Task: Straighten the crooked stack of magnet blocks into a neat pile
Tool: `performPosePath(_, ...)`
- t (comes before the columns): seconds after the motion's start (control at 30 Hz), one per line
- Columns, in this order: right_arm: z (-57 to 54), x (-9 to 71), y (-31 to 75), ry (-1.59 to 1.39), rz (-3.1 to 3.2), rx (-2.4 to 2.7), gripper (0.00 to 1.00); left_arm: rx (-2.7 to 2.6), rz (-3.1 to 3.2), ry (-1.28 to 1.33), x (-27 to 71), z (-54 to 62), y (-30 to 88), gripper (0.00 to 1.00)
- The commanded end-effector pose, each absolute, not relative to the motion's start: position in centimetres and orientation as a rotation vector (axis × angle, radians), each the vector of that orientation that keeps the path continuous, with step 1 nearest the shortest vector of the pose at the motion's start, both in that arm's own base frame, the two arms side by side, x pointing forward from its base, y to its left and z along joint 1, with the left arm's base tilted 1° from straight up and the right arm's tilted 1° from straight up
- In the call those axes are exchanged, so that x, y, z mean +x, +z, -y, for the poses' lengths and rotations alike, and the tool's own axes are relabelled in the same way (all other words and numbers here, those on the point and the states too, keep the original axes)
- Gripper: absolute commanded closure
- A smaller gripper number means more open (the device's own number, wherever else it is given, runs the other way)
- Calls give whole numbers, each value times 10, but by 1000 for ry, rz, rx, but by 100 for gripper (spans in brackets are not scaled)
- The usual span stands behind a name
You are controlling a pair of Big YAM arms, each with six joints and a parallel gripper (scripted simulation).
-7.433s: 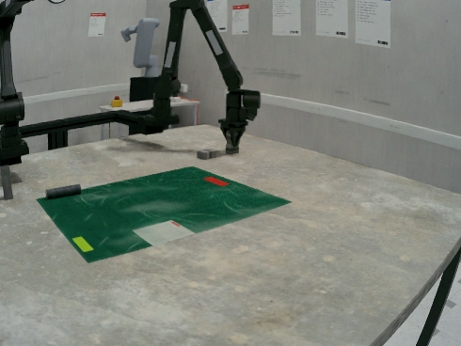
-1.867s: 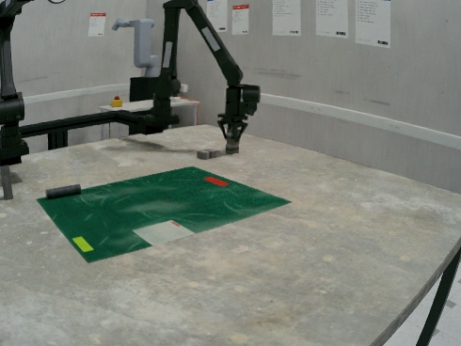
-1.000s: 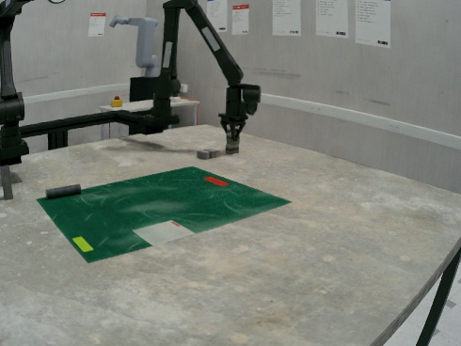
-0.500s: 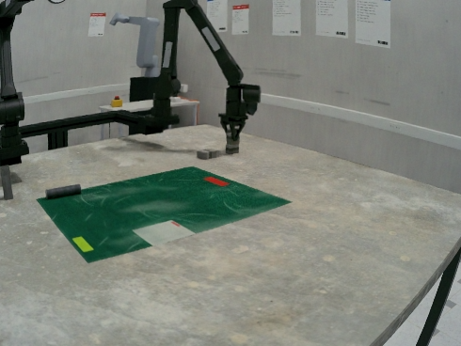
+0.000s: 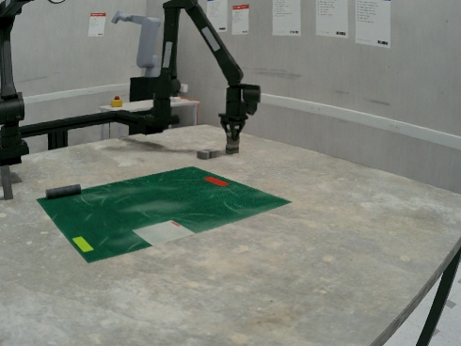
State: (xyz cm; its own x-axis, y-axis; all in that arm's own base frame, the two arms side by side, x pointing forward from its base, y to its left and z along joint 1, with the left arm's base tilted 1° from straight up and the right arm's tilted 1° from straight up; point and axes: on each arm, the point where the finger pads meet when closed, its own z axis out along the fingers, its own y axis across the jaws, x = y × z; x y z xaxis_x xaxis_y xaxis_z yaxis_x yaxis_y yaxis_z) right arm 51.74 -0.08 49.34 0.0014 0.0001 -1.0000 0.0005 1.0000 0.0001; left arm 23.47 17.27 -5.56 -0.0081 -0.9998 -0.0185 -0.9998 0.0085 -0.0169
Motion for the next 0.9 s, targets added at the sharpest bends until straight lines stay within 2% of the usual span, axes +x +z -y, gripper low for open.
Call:
performPosePath(0.0,7,520,515,2,-1544,19,0,-2169,-2225,-2,243,-176,-53,73)
performPosePath(0.4,7,520,515,2,-1544,19,0,-2169,-2225,-2,243,-176,-53,73)
performPosePath(0.43,7,520,515,2,-1544,19,0,-2169,-2225,-2,243,-176,-53,41)
performPosePath(0.87,7,520,515,2,-1544,19,0,-2170,-2224,-2,243,-176,-53,41)
